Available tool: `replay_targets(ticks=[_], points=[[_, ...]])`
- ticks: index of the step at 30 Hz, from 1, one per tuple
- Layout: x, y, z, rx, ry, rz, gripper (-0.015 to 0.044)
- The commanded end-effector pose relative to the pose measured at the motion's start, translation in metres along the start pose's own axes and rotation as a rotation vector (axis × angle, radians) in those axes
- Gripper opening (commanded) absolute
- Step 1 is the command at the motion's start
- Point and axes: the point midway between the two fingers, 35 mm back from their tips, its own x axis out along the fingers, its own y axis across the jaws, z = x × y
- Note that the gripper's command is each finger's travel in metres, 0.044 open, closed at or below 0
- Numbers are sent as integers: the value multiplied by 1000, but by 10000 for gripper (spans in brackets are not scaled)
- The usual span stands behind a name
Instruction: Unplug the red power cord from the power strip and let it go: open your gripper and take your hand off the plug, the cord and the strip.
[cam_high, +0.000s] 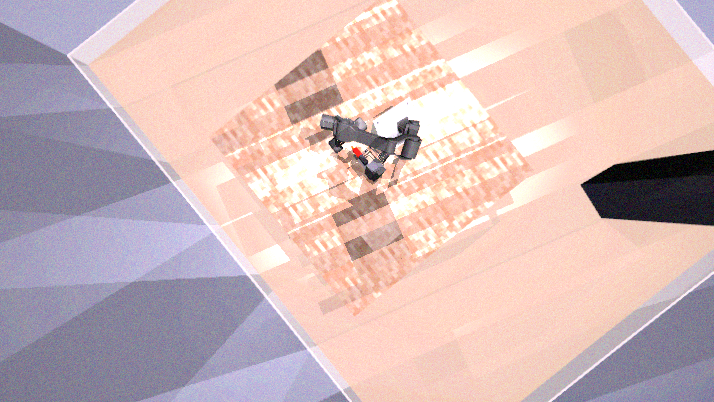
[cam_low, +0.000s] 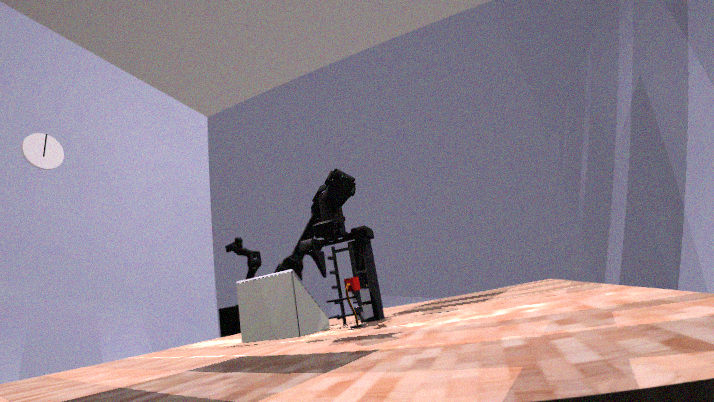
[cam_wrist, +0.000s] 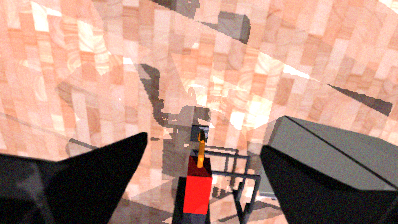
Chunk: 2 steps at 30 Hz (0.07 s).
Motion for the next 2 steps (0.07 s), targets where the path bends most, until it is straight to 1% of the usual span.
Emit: replay_targets(ticks=[1,2], points=[[0,0,0,-4,-2,-2,440],[0,0,0,-4,-2,-2,440]])
